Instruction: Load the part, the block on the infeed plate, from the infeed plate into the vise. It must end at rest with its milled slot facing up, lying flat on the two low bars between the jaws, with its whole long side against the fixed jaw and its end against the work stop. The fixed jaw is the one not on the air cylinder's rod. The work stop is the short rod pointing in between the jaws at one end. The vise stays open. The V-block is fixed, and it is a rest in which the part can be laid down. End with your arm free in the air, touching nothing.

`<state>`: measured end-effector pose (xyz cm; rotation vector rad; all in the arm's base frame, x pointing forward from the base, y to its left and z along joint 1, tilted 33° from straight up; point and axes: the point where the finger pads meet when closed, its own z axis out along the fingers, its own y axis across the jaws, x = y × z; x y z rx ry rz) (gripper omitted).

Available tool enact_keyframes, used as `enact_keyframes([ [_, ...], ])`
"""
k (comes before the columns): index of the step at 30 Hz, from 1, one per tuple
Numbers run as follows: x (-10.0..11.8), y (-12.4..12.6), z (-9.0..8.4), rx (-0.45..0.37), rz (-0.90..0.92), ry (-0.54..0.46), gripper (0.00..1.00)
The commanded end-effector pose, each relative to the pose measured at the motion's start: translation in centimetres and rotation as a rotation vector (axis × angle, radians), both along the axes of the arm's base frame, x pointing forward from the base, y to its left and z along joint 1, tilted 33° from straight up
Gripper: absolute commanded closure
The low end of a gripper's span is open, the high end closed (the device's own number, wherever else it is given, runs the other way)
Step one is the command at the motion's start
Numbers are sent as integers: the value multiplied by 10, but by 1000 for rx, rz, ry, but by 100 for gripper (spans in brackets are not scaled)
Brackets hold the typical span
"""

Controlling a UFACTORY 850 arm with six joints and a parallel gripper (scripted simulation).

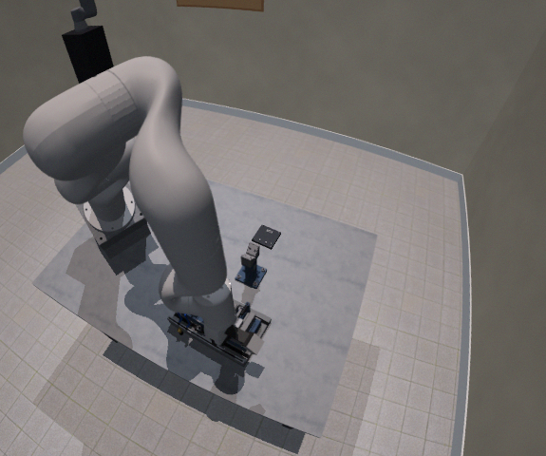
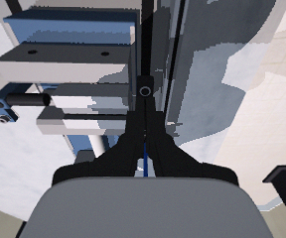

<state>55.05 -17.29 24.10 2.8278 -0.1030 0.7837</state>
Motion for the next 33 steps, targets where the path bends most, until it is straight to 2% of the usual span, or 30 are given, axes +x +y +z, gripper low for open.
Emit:
enact_keyframes([
  [1,0,0,1,0,0,-1,100],
  [33,1,6,0,0,0,-1,100],
])
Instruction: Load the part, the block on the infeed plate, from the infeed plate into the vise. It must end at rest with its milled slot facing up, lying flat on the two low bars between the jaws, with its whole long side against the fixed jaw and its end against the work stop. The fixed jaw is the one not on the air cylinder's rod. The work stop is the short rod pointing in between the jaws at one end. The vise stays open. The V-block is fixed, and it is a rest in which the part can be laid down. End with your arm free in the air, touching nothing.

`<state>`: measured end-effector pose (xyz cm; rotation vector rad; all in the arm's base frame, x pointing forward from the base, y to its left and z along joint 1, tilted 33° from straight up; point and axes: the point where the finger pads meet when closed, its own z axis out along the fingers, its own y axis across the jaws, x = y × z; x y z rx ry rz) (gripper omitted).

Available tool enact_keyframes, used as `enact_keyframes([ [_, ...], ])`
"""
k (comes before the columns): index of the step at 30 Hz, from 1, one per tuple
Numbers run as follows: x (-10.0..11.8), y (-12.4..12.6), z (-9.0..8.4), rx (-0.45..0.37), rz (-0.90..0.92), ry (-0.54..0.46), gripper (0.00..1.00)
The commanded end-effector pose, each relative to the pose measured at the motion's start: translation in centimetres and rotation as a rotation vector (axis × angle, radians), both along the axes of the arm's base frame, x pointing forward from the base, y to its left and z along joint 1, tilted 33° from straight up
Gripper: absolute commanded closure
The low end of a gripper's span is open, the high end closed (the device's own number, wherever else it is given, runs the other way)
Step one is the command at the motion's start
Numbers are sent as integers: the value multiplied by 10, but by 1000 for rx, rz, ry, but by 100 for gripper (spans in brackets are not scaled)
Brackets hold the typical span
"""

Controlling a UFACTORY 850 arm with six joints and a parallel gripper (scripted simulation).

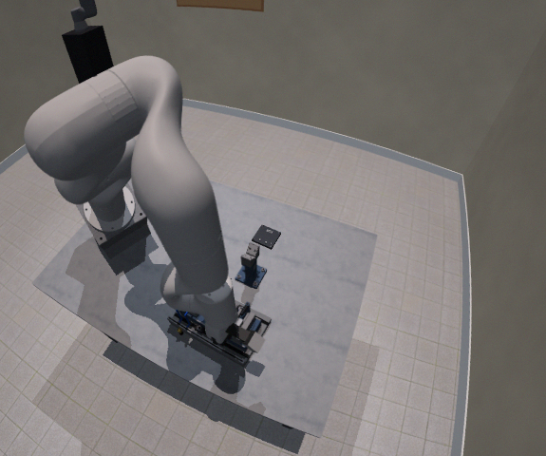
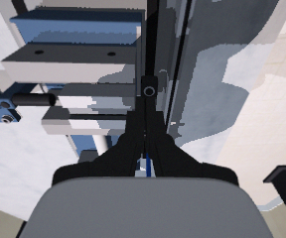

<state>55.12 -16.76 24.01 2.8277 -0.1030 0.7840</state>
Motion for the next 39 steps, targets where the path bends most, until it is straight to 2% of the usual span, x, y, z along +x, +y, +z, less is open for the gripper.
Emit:
enact_keyframes([
  [1,0,1,1,0,0,-1,100],
  [39,2,10,-1,0,0,-1,100],
])
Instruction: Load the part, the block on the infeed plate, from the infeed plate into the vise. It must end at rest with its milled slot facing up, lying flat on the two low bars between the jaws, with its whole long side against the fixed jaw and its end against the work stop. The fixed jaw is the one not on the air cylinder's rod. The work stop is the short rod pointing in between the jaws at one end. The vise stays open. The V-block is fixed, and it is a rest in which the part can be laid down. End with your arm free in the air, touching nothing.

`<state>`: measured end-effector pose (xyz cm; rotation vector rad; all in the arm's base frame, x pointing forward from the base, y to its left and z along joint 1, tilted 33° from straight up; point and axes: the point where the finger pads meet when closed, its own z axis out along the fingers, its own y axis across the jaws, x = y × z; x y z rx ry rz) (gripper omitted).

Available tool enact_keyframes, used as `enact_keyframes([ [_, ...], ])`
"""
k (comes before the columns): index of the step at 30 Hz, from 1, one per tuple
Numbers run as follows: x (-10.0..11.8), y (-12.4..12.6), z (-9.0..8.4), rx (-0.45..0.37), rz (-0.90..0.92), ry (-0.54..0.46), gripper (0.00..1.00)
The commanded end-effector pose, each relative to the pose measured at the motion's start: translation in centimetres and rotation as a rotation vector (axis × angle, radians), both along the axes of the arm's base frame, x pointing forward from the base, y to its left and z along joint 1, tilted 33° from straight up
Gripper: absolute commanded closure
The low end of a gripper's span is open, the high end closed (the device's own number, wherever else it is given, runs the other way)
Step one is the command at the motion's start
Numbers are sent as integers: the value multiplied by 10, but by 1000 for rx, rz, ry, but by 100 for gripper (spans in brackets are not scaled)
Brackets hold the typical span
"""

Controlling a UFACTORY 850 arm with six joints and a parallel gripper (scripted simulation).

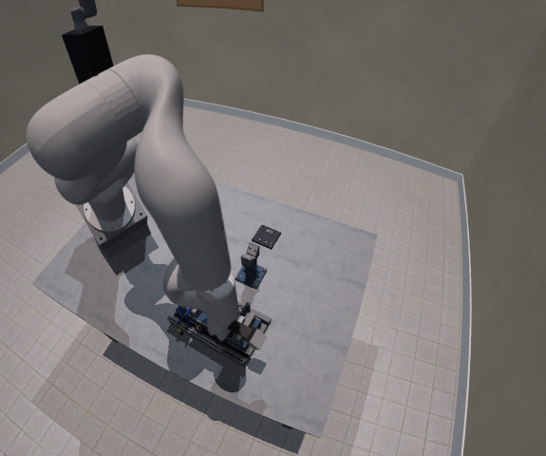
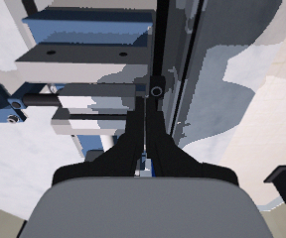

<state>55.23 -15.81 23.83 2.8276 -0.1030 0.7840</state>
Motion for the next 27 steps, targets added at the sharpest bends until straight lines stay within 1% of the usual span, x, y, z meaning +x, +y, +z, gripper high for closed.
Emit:
enact_keyframes([
  [1,1,1,0,0,0,-1,100],
  [27,1,8,-1,0,0,-1,100],
])
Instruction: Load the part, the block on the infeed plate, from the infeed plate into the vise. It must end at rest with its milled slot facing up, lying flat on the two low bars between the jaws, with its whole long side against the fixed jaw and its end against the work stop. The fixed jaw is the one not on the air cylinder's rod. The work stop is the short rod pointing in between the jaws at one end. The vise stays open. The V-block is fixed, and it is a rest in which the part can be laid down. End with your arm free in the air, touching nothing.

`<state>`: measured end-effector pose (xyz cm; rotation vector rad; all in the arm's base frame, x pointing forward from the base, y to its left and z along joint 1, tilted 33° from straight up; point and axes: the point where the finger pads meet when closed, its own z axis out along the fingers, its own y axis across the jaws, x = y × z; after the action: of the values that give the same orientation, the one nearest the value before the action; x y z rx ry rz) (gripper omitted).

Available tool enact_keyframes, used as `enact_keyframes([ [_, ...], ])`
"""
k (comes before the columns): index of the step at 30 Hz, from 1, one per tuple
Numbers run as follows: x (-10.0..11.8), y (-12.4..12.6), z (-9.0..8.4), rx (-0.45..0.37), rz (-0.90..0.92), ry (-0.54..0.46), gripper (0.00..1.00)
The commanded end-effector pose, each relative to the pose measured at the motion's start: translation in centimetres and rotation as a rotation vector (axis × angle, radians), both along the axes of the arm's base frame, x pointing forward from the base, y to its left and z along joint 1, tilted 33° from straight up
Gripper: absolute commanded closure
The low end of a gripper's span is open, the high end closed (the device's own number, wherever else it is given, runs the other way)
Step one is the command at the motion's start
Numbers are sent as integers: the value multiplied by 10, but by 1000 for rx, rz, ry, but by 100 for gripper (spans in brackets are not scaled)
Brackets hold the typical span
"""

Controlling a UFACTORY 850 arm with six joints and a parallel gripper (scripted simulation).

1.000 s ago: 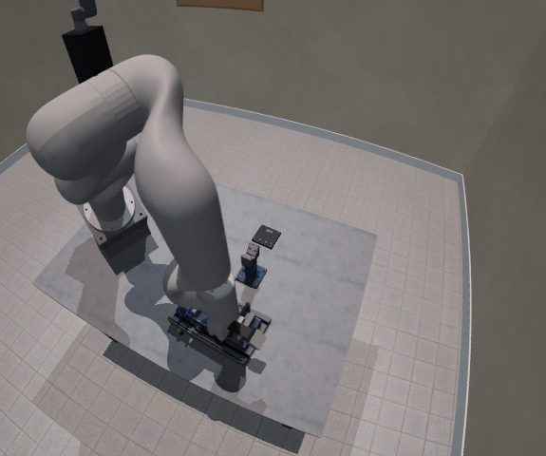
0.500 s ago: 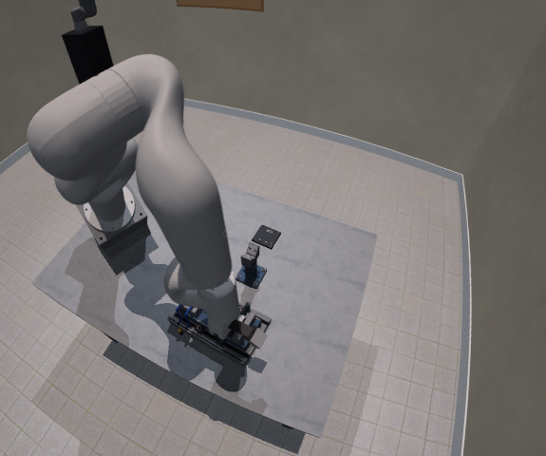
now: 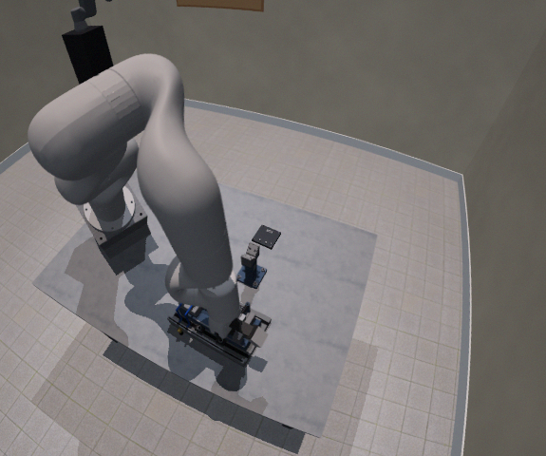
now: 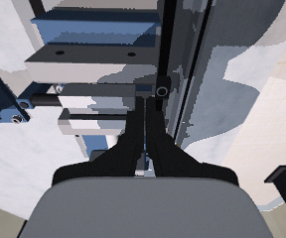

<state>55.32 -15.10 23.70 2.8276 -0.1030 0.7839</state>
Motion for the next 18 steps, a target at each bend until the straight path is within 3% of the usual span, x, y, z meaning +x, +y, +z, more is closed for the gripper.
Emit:
enact_keyframes([
  [1,1,1,0,0,0,-1,100],
  [18,1,4,0,0,0,-1,100],
])
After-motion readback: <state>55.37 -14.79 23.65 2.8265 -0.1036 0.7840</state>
